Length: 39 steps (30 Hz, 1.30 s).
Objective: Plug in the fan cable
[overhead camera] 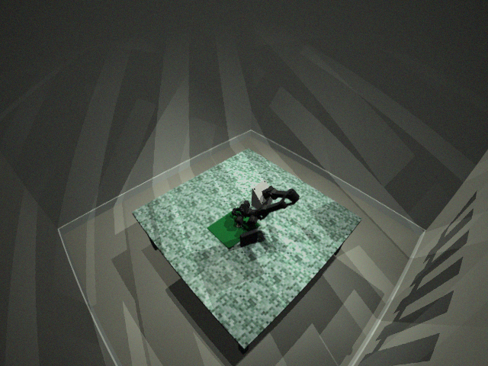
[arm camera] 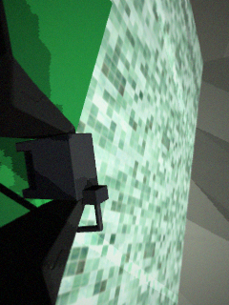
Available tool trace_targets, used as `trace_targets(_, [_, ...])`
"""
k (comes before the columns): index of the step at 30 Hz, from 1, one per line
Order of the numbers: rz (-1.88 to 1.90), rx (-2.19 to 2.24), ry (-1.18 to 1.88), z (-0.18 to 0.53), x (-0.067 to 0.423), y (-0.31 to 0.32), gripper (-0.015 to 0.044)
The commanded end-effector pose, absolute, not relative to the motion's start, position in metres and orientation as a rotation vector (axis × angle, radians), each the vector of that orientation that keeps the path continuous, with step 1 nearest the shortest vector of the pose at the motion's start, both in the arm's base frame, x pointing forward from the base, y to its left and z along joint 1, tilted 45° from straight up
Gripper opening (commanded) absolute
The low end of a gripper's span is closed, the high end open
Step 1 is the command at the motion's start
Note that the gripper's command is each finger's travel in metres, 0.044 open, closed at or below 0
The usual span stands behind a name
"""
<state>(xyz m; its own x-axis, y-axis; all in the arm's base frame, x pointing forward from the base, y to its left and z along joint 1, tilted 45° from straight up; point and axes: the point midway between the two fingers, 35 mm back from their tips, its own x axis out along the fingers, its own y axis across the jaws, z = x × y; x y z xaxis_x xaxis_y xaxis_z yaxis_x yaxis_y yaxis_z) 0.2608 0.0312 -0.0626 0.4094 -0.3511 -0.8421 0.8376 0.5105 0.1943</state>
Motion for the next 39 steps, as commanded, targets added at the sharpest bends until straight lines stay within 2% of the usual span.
trace_targets(1, [-0.825,0.699,0.778,-0.057,0.26,0.031,0.0])
trace_targets(12, [-0.807,0.755,0.625,-0.044,0.258,0.035,0.0])
trace_targets(39, [-0.812,0.741,0.657,-0.043,0.259,0.029,0.0])
